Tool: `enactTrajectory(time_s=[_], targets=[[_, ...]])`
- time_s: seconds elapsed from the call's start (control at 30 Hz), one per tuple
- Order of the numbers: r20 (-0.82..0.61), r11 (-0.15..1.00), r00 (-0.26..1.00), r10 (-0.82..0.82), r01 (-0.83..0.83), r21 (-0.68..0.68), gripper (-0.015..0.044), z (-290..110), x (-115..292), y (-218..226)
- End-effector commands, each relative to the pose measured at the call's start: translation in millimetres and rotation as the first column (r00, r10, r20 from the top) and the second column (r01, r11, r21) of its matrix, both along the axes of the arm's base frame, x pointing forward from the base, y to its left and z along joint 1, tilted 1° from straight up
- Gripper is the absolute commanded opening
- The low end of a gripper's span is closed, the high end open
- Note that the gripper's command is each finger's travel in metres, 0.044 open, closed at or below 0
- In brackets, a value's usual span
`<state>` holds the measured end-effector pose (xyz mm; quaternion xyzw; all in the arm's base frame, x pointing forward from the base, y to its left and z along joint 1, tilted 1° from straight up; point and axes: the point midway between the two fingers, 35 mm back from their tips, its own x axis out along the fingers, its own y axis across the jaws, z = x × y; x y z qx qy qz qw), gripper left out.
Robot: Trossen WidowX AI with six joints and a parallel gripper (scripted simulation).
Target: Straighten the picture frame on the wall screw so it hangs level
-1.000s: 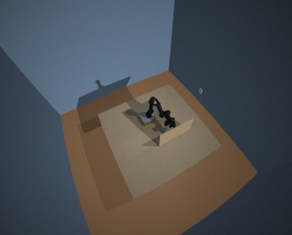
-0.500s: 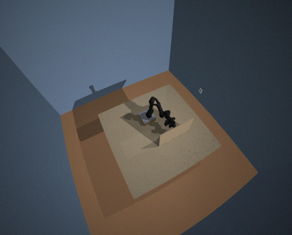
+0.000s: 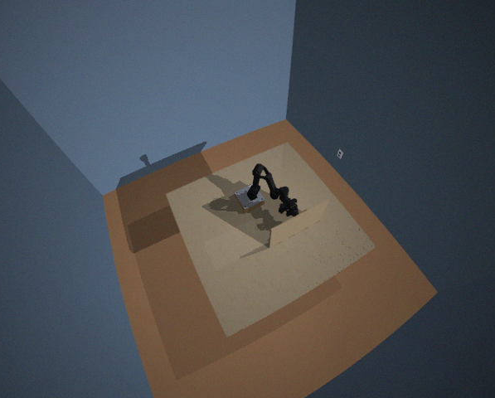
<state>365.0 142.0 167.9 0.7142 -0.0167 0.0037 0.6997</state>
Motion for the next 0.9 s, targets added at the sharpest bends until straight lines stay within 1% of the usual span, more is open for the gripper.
enactTrajectory(time_s=[0.0,0.13,0.2,0.37,0.4,0.43,0.67,0.87], targets=[[-0.001,0.998,1.0,0.0,0.0,0.056,0.026,0,-21,4],[-0.002,0.975,1.0,0.001,-0.001,0.222,0.026,-5,-79,6],[-0.002,0.962,1.0,0.001,-0.001,0.272,0.026,-8,-97,3],[-0.002,0.96,1.0,0.001,-0.001,0.279,0.026,-8,-99,2],[-0.002,0.968,1.0,0.01,-0.009,0.252,0.026,-6,-91,7],[-0.002,0.966,1.0,0.01,-0.009,0.258,0.026,-4,-95,7],[-0.002,0.941,1.0,0.007,-0.006,0.338,0.026,18,-143,1],[-0.007,0.922,1.0,0.003,-0.001,0.386,0.026,25,-175,-15]])
